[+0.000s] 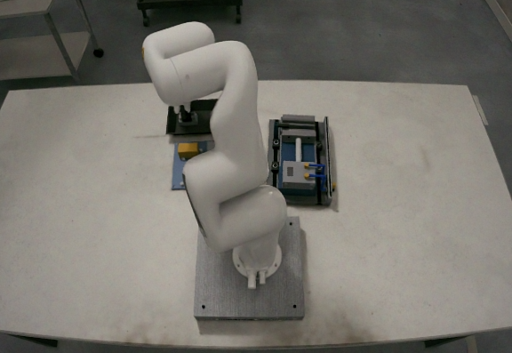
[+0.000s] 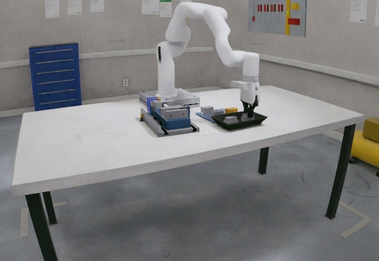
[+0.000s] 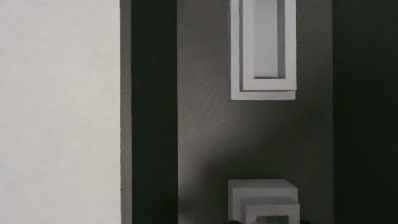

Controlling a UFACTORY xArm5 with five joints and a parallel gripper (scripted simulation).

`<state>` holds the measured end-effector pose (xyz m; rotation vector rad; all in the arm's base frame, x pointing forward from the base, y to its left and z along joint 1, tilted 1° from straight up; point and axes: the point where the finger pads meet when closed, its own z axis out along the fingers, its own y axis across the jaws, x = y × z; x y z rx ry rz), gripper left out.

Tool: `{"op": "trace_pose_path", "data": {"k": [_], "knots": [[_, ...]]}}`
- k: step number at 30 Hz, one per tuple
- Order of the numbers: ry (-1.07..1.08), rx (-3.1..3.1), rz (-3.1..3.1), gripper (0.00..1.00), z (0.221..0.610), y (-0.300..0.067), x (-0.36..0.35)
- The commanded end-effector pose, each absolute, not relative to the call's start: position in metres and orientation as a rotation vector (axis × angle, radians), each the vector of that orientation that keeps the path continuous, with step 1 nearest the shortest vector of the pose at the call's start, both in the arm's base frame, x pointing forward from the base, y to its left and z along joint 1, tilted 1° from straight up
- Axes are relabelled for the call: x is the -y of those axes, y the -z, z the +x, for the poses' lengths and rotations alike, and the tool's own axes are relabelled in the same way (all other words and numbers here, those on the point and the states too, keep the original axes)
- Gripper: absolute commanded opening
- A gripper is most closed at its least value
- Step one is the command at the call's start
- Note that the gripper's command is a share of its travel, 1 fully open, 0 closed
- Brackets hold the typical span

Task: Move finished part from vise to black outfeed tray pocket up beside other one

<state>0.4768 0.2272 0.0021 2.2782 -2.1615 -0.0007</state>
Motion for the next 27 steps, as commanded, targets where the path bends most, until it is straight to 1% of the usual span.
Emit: {"op": "trace_pose_path", "data": {"k": [1, 16, 17, 27], "knots": [[-0.002, 2.165, 2.282, 0.0, 0.4785, -0.0036, -0.228], [-0.002, 2.165, 2.282, 0.0, 0.4785, -0.0036, -0.228], [-0.002, 2.165, 2.282, 0.69, 0.4785, -0.0036, -0.228], [-0.002, 2.165, 2.282, 0.69, 0.4785, -0.0036, -0.228]]}}
